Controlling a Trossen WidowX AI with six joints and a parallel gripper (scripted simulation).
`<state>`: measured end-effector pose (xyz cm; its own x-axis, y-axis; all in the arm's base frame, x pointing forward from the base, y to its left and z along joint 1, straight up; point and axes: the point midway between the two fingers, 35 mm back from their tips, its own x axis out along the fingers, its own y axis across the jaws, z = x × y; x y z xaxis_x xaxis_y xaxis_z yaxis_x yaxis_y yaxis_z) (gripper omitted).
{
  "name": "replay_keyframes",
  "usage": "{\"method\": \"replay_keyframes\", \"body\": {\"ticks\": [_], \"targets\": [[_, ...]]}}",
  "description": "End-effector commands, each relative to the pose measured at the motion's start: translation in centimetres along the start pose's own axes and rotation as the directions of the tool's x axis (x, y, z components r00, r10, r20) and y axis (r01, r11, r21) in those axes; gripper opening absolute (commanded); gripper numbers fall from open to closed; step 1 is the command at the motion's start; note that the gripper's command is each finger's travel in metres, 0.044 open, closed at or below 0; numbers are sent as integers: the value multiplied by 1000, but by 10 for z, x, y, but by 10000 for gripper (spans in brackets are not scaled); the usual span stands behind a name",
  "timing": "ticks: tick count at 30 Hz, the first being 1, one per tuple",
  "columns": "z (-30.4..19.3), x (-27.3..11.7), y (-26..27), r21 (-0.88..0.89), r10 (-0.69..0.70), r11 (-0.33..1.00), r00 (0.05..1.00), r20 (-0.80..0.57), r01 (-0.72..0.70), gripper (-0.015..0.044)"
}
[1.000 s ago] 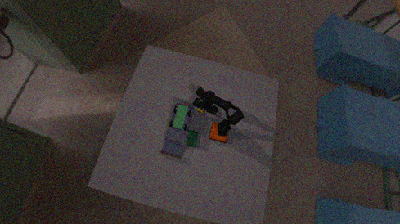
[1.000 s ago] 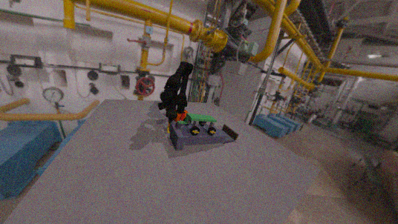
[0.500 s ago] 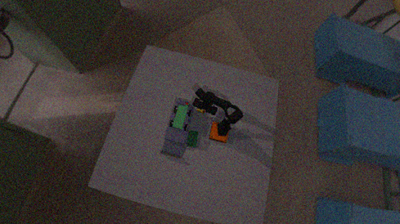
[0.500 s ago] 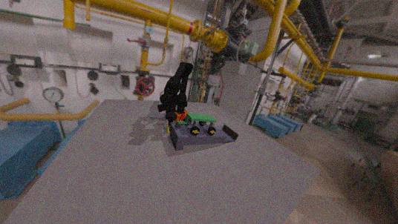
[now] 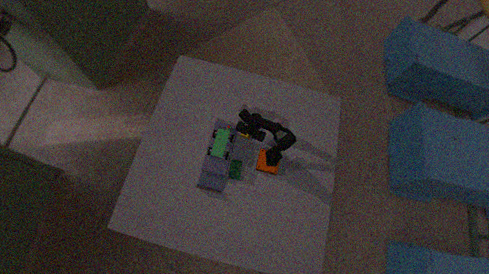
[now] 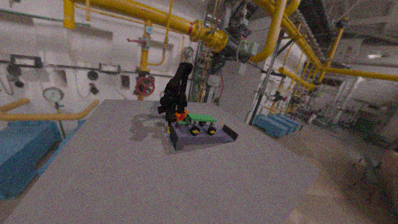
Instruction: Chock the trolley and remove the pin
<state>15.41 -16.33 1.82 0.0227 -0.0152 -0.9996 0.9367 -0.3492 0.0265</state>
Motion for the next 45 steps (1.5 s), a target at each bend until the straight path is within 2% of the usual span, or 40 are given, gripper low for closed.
{"method": "replay_keyframes", "body": {"ticks": [1,3,14,45], "targets": [[0,0,0,0,1,1000,1000,0,-1,138],[0,0,0,0,1,1000,1000,0,-1,85],[0,-1,0,0,0,1000,1000,0,0,0],[-5,-94,-7,3,-9,1000,1000,0,9,0]]}}
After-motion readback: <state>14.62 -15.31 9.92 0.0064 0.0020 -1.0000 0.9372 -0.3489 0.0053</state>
